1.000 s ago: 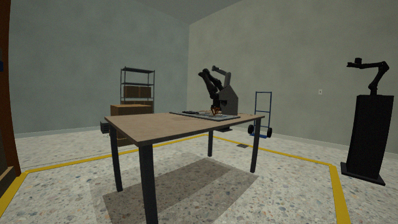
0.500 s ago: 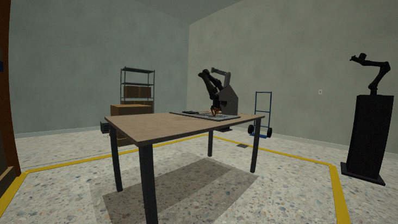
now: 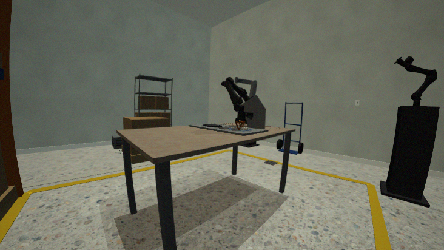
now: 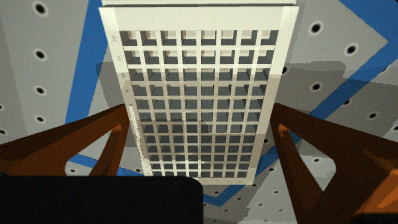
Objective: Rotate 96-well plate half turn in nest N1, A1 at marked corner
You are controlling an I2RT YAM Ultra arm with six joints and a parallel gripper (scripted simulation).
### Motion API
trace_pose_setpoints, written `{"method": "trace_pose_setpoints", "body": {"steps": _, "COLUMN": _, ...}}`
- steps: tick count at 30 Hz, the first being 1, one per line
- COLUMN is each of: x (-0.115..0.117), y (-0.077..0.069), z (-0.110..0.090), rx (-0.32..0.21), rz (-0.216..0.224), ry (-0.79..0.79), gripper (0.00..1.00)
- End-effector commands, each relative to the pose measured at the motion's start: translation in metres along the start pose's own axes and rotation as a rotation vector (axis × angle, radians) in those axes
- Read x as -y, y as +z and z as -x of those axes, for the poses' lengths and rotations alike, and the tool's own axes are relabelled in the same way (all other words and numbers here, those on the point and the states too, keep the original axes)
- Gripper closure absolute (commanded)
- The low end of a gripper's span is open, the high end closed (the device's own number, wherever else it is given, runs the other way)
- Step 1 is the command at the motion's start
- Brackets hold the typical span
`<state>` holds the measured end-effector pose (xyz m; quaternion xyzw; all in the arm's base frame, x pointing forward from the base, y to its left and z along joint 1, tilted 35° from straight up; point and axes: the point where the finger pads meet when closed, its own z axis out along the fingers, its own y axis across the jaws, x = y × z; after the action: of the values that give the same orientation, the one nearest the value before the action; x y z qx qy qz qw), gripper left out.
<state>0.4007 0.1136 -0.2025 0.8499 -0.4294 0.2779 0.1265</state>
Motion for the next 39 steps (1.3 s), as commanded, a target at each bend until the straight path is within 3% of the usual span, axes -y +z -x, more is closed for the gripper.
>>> {"method": "trace_pose_setpoints", "body": {"steps": 1, "x": 0.0050, "y": -0.0041, "z": 0.0021, "rx": 0.008, "rz": -0.015, "ry": -0.003, "gripper": 0.00}}
{"method": "trace_pose_setpoints", "body": {"steps": 22, "x": 0.0050, "y": -0.0041, "z": 0.0021, "rx": 0.008, "rz": -0.015, "ry": -0.003, "gripper": 0.00}}
{"method": "trace_pose_setpoints", "body": {"steps": 23, "x": 0.0050, "y": -0.0041, "z": 0.0021, "rx": 0.008, "rz": -0.015, "ry": -0.003, "gripper": 1.00}}
{"method": "trace_pose_setpoints", "body": {"steps": 39, "x": 0.0050, "y": -0.0041, "z": 0.0021, "rx": 0.008, "rz": -0.015, "ry": -0.003, "gripper": 1.00}}
